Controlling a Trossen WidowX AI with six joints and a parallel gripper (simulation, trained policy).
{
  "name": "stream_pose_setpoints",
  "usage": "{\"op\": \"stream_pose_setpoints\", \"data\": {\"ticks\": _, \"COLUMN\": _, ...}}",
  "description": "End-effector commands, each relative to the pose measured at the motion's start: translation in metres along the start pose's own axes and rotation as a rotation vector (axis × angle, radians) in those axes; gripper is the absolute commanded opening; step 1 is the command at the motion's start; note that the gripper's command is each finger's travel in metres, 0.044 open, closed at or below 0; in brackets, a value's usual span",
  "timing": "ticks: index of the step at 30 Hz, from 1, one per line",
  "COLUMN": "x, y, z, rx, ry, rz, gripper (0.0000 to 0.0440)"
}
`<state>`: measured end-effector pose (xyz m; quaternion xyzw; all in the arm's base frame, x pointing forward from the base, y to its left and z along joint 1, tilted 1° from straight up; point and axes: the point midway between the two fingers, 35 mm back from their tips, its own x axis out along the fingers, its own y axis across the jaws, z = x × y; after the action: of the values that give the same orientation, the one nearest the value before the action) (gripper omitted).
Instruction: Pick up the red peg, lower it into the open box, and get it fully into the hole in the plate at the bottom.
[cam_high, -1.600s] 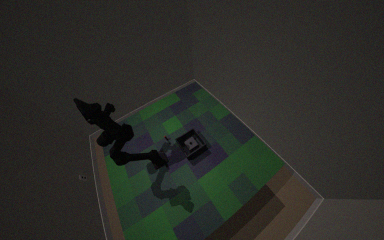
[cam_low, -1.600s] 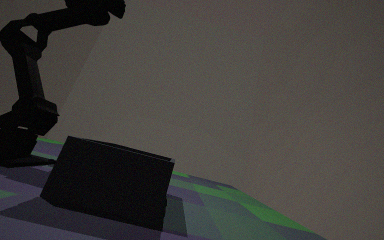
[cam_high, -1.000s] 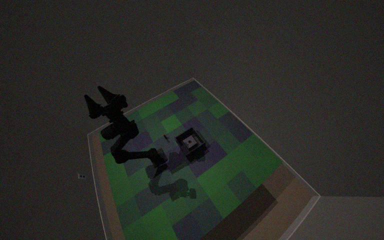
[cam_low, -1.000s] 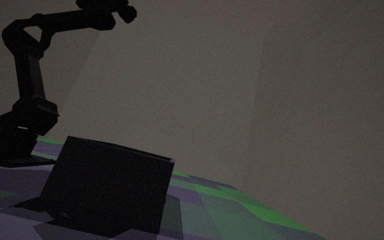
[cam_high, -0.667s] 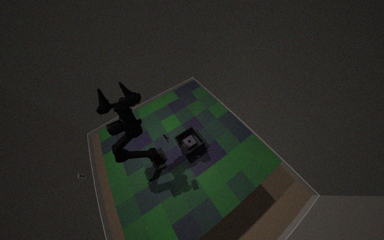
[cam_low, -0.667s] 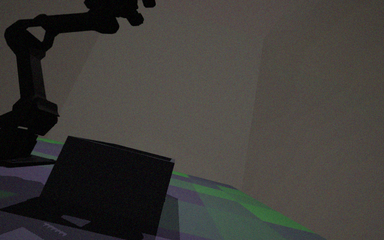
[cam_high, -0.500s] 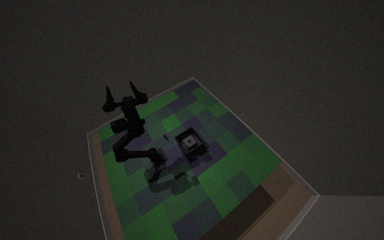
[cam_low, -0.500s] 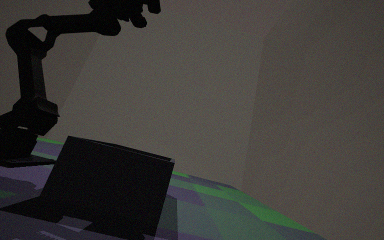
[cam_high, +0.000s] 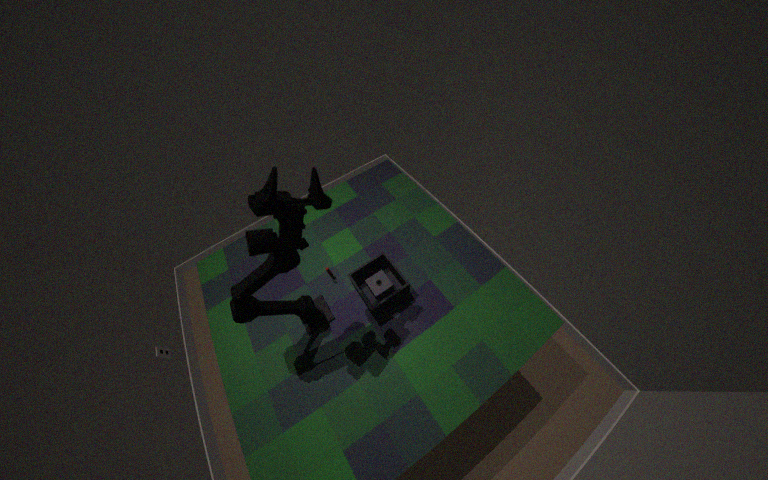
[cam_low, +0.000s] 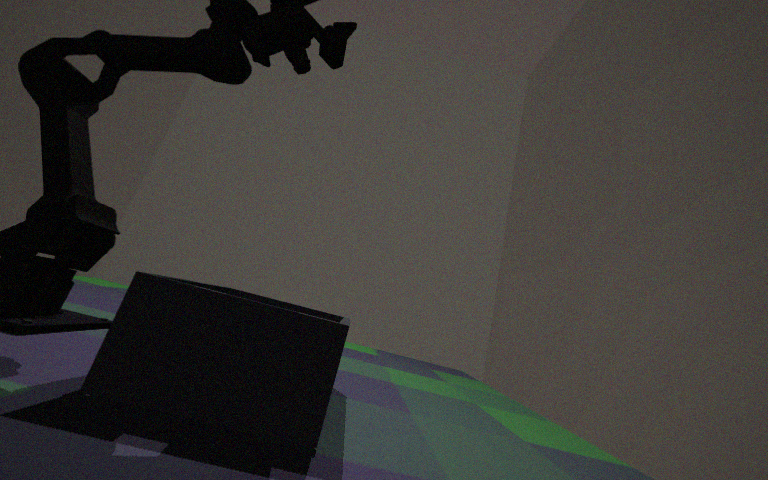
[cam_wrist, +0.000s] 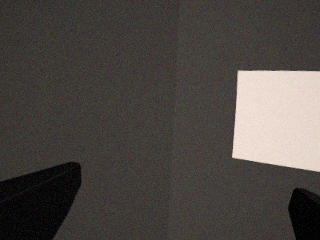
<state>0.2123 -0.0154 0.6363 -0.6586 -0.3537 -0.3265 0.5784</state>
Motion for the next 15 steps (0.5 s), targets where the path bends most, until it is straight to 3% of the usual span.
{"op": "stream_pose_setpoints", "data": {"ticks": 1, "x": -0.003, "y": 0.027, "z": -0.004, "rx": 0.087, "ry": 0.031, "rz": 0.081, "gripper": 0.044}}
{"op": "stream_pose_setpoints", "data": {"ticks": 15, "x": -0.026, "y": 0.122, "z": -0.012, "rx": 0.428, "ry": 0.189, "rz": 0.385, "gripper": 0.044}}
